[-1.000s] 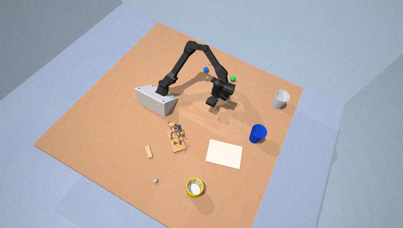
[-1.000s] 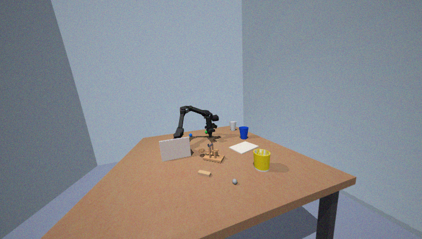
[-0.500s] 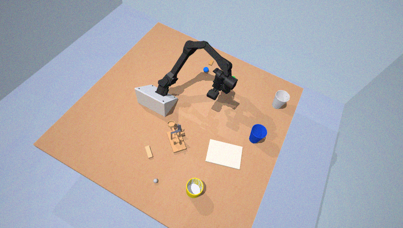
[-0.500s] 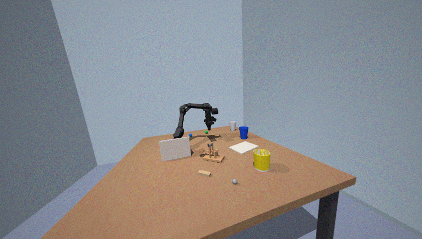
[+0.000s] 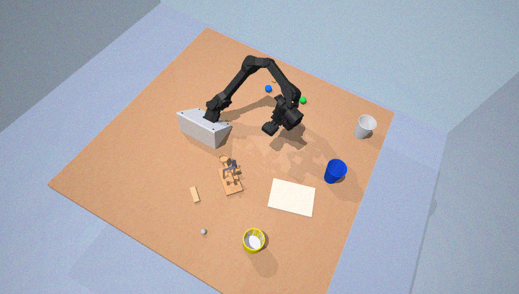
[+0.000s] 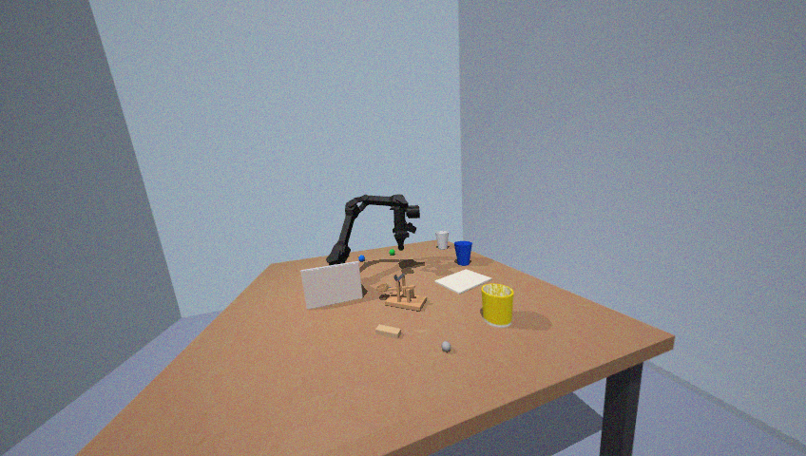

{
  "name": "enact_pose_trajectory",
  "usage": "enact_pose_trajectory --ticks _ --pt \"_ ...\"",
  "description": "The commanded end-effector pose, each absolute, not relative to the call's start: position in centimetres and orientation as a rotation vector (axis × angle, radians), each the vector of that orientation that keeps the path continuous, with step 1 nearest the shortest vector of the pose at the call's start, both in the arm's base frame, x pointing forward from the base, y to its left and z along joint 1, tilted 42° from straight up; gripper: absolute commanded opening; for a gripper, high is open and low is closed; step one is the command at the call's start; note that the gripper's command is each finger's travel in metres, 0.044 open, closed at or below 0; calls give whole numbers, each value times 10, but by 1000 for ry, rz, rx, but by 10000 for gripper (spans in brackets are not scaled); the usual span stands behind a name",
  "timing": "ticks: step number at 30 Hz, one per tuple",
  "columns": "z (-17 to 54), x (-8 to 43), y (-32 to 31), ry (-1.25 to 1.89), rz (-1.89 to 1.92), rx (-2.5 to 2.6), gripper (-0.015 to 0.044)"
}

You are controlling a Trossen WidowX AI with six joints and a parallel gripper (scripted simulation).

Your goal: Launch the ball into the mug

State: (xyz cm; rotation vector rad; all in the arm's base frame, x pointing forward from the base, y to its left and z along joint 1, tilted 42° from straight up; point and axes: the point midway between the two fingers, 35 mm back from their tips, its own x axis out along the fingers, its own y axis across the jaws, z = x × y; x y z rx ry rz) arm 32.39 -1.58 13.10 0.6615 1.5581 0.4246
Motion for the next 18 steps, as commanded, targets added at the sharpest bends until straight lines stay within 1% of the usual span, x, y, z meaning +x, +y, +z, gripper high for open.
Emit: enact_pose_trajectory --ticks 1,8,18 --pt "104 318 -46 1615 362 709 0" --pt "64 302 -86 1699 285 792 0" --pt "10 258 -132 1815 209 932 0"
